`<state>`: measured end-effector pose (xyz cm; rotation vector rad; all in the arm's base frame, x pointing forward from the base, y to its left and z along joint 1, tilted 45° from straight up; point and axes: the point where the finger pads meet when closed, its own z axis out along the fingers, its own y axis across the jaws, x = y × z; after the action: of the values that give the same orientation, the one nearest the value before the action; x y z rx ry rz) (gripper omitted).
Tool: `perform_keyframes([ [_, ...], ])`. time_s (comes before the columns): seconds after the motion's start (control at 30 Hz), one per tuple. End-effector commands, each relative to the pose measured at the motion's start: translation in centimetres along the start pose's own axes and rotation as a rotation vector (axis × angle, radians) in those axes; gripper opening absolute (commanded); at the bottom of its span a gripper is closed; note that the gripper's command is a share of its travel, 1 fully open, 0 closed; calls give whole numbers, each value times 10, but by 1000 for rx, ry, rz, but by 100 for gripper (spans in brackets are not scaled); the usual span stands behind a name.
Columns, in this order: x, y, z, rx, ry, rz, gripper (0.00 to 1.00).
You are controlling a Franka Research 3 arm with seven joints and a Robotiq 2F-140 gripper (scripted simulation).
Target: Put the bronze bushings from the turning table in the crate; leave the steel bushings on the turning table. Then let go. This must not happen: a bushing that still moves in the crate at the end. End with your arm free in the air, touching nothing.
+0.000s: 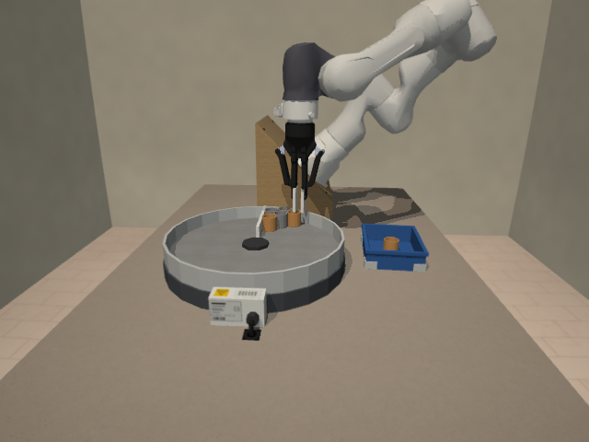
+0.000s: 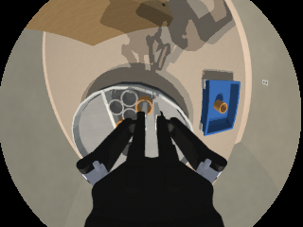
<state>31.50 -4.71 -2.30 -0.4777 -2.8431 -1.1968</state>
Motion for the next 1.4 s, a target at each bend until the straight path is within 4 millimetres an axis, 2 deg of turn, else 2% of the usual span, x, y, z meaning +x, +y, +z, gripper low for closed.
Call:
perform_keyframes([
  [0.0,1,-2,0,2,-1,1,10],
  [1.37,1,-2,0,2,-1,1,10],
])
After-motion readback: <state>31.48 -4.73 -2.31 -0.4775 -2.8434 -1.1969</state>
